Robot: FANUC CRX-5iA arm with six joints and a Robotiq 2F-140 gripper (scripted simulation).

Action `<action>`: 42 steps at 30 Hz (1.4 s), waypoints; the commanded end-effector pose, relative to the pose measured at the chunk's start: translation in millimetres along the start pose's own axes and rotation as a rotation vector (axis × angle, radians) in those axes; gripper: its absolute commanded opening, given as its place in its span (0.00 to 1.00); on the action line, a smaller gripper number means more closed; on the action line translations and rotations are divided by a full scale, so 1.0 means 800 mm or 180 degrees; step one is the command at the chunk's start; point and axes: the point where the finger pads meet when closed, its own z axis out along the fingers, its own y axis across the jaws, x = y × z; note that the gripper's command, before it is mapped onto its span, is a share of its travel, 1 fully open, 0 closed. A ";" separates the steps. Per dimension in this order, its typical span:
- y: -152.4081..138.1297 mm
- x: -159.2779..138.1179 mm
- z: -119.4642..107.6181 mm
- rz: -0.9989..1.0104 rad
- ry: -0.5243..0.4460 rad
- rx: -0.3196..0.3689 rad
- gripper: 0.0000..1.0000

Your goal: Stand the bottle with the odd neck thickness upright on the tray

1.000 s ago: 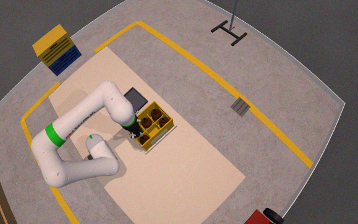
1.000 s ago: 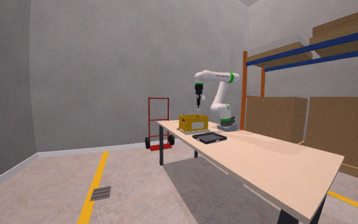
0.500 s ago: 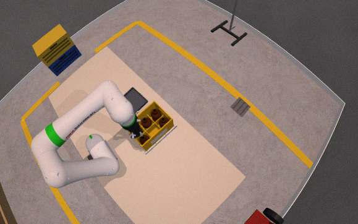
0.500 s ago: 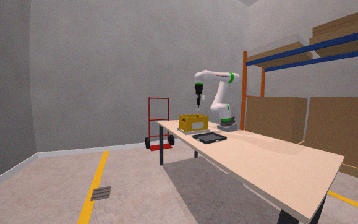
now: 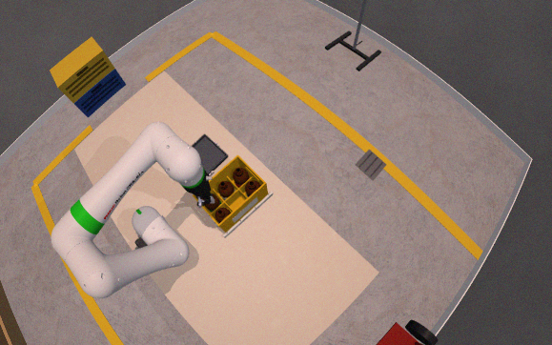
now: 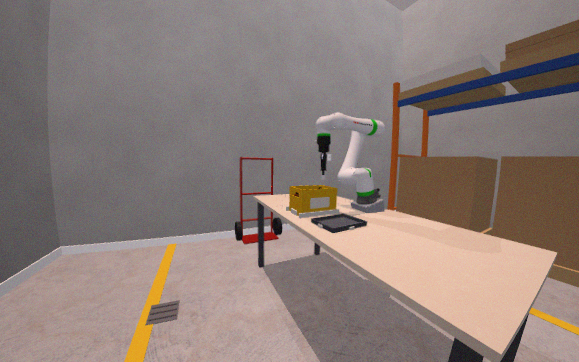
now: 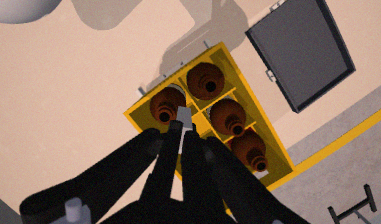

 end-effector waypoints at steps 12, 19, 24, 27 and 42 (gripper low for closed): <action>0.047 0.046 0.000 0.0017 -0.0067 0.0025 0.10; 0.047 0.046 0.000 0.0017 -0.0067 0.0025 0.44; 0.047 0.046 0.000 0.0017 -0.0067 0.0025 0.44; 0.047 0.046 0.000 0.0017 -0.0067 0.0025 0.44; 0.047 0.046 0.000 0.0017 -0.0067 0.0025 0.44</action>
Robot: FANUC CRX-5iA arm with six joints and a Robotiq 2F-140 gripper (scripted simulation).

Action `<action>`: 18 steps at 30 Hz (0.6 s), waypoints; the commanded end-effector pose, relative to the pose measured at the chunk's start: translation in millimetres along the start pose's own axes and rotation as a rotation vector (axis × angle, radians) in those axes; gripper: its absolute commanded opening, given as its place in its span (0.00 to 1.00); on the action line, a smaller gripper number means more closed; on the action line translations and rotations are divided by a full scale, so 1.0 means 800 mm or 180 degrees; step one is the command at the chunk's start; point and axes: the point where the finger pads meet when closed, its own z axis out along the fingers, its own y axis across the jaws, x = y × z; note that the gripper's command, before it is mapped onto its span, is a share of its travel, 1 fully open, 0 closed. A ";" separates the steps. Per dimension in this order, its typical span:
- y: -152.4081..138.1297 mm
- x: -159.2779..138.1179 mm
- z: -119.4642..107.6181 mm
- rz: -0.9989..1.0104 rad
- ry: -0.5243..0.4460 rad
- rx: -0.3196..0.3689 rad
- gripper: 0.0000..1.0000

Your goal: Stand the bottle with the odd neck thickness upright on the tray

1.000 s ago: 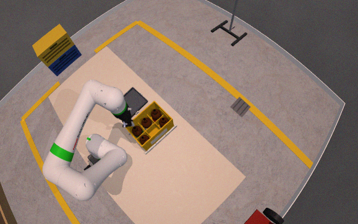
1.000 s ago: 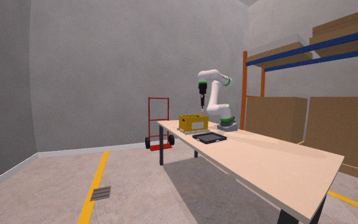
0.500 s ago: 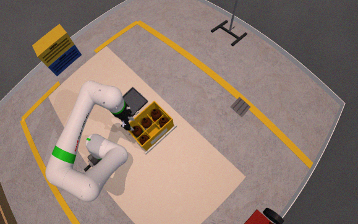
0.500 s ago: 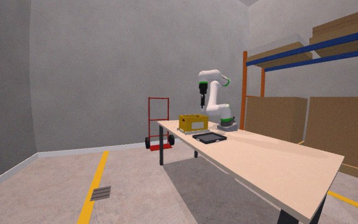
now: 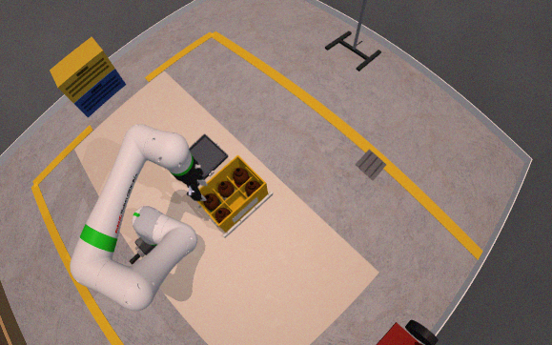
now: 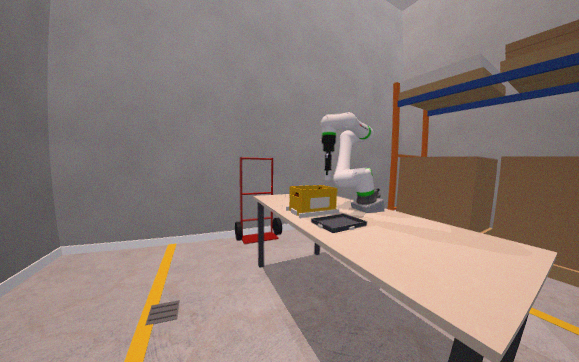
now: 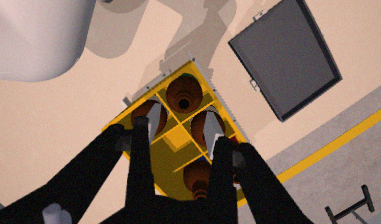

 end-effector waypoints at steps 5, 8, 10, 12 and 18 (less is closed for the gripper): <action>0.000 0.000 -0.001 0.0001 -0.0003 -0.0002 0.44; 0.000 0.000 0.000 0.0001 -0.0003 -0.0002 0.44; 0.000 0.000 0.000 0.0001 -0.0003 -0.0002 0.44; 0.000 0.000 0.000 0.0001 -0.0003 -0.0002 0.44; 0.000 0.000 0.002 0.0001 -0.0003 -0.0002 0.44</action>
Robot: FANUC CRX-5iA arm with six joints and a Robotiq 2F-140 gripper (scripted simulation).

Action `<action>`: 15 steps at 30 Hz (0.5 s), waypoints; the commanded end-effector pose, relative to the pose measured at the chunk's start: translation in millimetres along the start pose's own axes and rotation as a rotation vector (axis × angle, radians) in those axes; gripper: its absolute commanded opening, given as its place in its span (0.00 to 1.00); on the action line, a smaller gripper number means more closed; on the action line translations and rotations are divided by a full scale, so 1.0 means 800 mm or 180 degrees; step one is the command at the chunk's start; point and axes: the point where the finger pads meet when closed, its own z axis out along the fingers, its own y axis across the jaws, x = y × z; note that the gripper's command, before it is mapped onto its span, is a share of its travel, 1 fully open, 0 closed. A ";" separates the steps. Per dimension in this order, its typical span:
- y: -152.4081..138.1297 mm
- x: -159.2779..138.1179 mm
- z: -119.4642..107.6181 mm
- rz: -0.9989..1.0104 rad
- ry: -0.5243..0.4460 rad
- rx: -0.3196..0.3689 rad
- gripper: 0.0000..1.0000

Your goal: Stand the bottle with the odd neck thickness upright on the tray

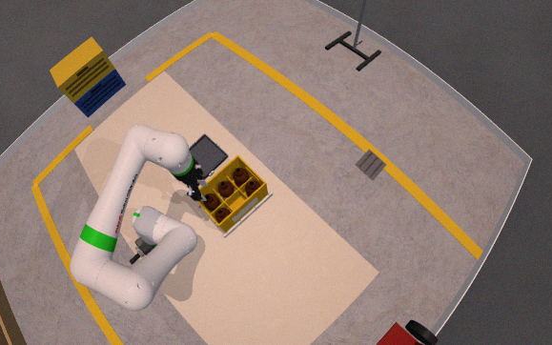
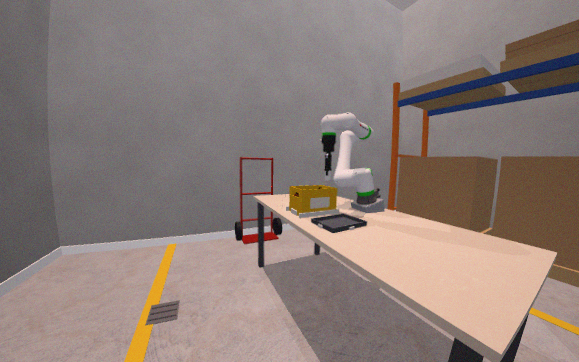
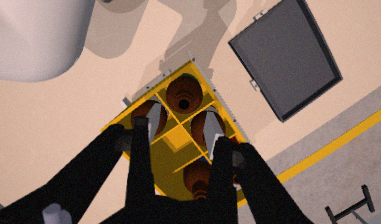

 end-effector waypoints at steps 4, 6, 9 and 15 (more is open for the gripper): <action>0.000 0.000 0.004 0.0001 -0.0003 -0.0002 0.44; 0.000 0.000 0.006 0.0001 -0.0003 -0.0002 0.44; 0.000 0.000 0.010 0.0001 -0.0003 -0.0002 0.44; 0.000 0.000 0.016 0.0001 -0.0003 -0.0002 0.44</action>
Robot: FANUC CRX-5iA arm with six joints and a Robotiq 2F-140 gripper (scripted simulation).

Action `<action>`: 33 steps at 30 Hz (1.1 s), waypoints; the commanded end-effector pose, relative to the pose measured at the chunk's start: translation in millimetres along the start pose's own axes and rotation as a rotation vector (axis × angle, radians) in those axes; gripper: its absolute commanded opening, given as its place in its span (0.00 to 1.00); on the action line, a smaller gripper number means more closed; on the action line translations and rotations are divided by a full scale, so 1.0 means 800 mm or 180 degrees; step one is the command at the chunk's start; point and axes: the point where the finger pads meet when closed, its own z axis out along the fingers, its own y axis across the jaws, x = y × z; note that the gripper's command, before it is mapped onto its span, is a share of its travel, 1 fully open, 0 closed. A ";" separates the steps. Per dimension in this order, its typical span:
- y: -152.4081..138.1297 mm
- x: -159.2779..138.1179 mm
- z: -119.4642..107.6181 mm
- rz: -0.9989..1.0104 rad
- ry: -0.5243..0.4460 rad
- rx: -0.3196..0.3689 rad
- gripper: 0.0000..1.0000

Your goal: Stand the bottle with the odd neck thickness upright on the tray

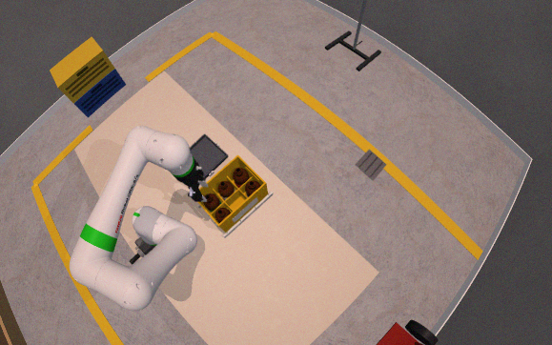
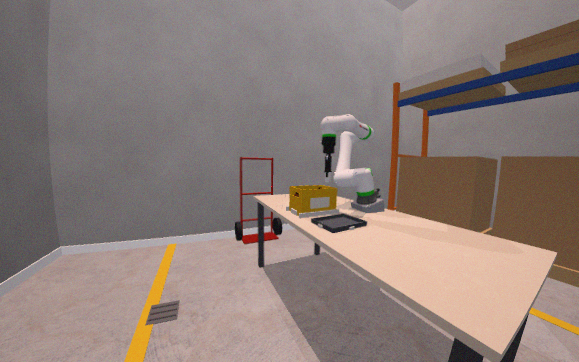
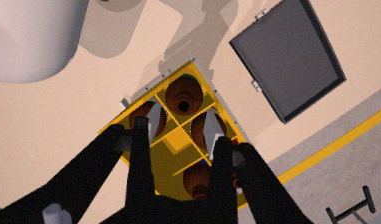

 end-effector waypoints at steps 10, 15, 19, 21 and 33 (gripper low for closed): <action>0.000 0.000 0.020 0.0000 -0.0003 -0.0002 0.44; 0.000 0.000 0.024 0.0000 -0.0003 -0.0002 0.44; 0.000 0.000 0.030 0.0000 -0.0003 -0.0002 0.44; 0.001 0.000 0.032 0.0000 -0.0003 -0.0002 0.44; 0.001 0.000 0.039 0.0000 -0.0003 -0.0002 0.44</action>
